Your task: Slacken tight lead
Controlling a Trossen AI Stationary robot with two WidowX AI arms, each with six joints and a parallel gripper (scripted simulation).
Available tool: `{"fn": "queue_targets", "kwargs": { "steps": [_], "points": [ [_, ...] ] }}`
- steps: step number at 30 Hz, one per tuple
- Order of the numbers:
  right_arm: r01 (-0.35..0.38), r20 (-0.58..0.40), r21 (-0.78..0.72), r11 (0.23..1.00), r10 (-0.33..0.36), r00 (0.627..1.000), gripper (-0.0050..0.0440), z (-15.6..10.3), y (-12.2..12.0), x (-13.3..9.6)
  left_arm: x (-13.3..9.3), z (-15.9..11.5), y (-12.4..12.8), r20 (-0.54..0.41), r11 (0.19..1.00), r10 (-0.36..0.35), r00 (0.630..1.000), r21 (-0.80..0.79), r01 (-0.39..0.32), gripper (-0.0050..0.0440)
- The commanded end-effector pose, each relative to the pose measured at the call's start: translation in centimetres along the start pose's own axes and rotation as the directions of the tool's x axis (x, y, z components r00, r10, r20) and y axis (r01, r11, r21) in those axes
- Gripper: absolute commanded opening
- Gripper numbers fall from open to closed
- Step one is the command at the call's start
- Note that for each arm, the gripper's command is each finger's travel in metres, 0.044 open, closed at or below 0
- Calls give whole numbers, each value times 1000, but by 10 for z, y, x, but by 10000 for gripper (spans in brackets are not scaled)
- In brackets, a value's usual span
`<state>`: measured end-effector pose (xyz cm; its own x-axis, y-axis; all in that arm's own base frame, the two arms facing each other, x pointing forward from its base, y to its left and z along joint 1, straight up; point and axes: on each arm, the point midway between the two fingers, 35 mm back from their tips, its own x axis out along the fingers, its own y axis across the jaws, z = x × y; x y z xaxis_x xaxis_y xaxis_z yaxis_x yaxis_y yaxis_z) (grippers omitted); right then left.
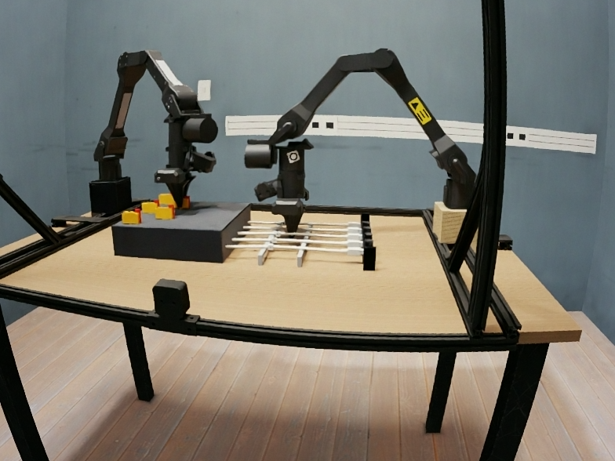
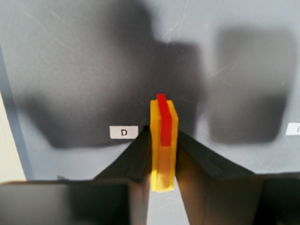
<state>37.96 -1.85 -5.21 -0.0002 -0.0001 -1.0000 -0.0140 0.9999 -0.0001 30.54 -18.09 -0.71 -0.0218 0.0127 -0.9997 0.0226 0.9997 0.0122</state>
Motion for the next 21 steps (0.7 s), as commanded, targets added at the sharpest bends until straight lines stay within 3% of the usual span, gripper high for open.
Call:
{"fn": "queue_targets", "kwargs": {
  "steps": [1, 15, 17, 18, 21],
  "points": [
    [2, 25, 0, 1000, -2, 1000, -50, 5, 0, -8, -13, 5, -3, 32, 1000, -18, 999, 0, 18, -50],
    [2, 25, 0, 1000, -2, 1000, -50, 5, 0, -8, -31, 4, -3, 32, 1000, -18, 999, 0, 18, -50],
    [2, 25, 0, 1000, -2, 1000, -50, 5, 0, -8, -31, 4, -3, 32, 1000, -18, 999, 0, 18, -50],
    [2, 25, 0, 1000, -2, 1000, -50, 5, 0, -8, -14, 5, -3, 26, 1000, -15, 1000, 0, 15, -50],
    [2, 25, 0, 1000, -2, 1000, -50, 5, 0, -8, -18, 5, -3, 26, 1000, -15, 1000, 0, 15, -50]
  ]
}}
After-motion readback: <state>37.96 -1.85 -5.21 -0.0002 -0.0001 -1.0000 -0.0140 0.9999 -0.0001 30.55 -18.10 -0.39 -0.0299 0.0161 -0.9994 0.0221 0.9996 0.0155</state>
